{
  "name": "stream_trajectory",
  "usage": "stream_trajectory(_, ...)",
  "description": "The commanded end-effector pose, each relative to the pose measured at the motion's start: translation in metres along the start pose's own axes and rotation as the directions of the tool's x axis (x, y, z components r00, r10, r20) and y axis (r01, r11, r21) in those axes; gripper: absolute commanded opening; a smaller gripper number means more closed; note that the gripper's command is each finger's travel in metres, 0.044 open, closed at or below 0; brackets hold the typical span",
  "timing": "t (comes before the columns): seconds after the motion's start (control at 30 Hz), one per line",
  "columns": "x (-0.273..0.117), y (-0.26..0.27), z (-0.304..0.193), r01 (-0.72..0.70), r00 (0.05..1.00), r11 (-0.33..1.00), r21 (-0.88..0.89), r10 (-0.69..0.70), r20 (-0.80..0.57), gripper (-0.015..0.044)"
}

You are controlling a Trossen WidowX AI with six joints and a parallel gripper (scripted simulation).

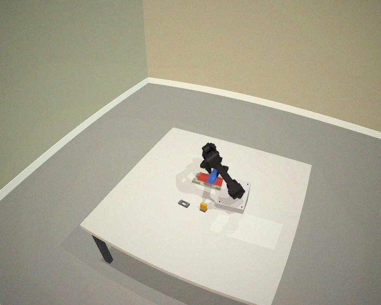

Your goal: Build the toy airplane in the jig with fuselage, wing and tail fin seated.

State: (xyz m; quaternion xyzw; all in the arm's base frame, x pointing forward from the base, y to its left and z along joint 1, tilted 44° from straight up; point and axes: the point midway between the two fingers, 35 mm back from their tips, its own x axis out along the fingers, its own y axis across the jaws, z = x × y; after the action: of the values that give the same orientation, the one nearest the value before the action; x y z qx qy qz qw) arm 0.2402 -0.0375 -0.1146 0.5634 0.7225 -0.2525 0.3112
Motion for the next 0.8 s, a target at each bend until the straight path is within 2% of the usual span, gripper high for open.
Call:
stream_trajectory(0.0,-0.0004,0.0,-0.0001,0.0,1.0,1.0,0.001,0.0,0.0,0.0161)
stream_trajectory(0.1,-0.0004,0.0,-0.0001,0.0,1.0,1.0,0.001,0.0,0.0,0.0141)
stream_trajectory(0.27,-0.0004,0.0,-0.0001,0.0,1.0,1.0,0.001,0.0,0.0,0.001)
stream_trajectory(0.77,-0.0004,0.0,-0.0001,0.0,1.0,1.0,0.001,0.0,0.0,0.0404)
